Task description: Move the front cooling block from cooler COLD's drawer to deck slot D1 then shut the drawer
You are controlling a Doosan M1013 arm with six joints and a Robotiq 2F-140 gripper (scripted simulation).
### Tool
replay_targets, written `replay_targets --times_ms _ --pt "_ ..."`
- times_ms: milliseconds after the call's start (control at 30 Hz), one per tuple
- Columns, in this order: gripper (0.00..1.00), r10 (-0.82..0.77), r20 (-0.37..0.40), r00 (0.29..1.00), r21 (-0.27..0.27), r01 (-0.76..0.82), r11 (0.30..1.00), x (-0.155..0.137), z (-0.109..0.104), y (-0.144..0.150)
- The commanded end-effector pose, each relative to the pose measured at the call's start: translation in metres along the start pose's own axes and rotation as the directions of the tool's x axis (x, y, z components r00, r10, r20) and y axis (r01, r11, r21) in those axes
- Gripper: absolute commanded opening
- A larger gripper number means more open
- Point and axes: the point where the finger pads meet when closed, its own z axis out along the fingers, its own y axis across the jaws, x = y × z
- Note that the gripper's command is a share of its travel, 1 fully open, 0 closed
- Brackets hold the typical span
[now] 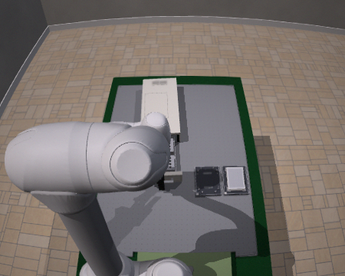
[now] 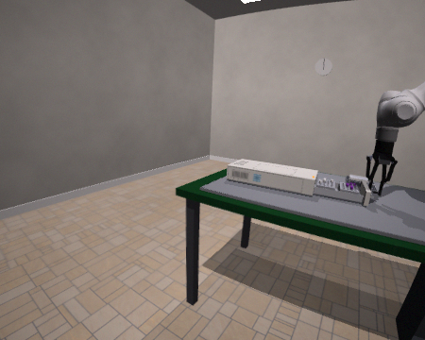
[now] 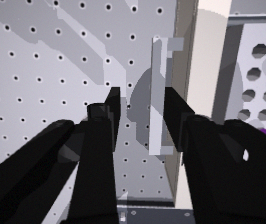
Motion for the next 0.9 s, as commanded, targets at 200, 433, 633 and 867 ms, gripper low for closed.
replay_targets --times_ms 200,433,633,867 --pt "0.34 0.0 0.0 1.0 -0.001 0.0 1.0 0.0001 -0.0005 -0.0025" --pt "0.34 0.0 0.0 1.0 -0.001 0.0 1.0 0.0001 -0.0005 -0.0045" --pt "0.34 0.0 0.0 1.0 -0.001 0.0 1.0 0.0001 -0.0005 -0.0065" --pt "0.34 0.0 0.0 1.0 -0.001 0.0 1.0 0.0001 -0.0005 -0.0081"
